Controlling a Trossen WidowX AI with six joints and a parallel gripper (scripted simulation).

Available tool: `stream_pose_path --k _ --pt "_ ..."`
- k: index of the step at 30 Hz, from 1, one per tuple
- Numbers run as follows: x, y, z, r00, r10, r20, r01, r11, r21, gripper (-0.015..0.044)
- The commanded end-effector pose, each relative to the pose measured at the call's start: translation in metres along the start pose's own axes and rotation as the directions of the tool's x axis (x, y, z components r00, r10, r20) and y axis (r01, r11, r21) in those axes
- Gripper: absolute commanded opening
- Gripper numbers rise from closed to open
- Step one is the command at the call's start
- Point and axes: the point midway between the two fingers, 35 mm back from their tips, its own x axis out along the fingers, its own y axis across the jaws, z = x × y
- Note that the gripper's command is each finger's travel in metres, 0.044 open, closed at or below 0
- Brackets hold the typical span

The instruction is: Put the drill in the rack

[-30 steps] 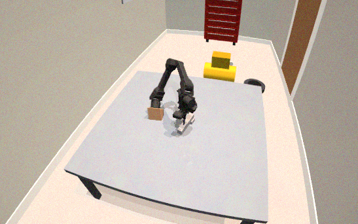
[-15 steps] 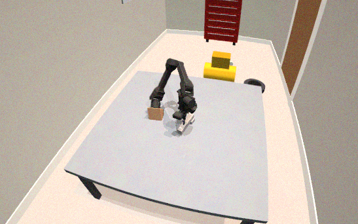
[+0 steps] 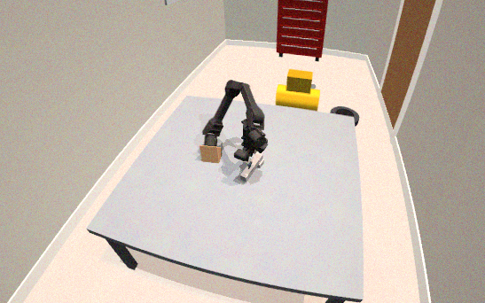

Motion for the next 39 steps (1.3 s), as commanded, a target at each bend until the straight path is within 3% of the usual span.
stream_pose_path --k 1,5,8,9,14,16,18,39 --pt "-0.037 -0.005 0.003 1.0 -0.009 0.013 0.009 1.0 -0.006 0.0262" --pt "-0.031 -0.003 0.003 1.0 -0.008 0.026 0.008 1.0 -0.017 0.0367" --pt "-0.017 0.029 0.012 0.999 -0.022 0.031 0.03 0.951 -0.308 0.044" --pt "-0.01 0.043 0.014 0.999 -0.025 0.032 0.036 0.902 -0.431 0.044" --pt "0.027 0.115 0.014 0.999 -0.018 0.029 0.034 0.438 -0.899 0.044" --pt "0.042 0.143 0.007 1.0 -0.005 0.02 0.021 0.183 -0.983 0.044" --pt "0.052 0.161 0.001 1.0 0.005 0.012 0.012 0.013 -1.0 0.044" --pt "0.059 0.161 0.0 1.0 0.006 0.011 0.011 -0.008 -1.0 0.044"
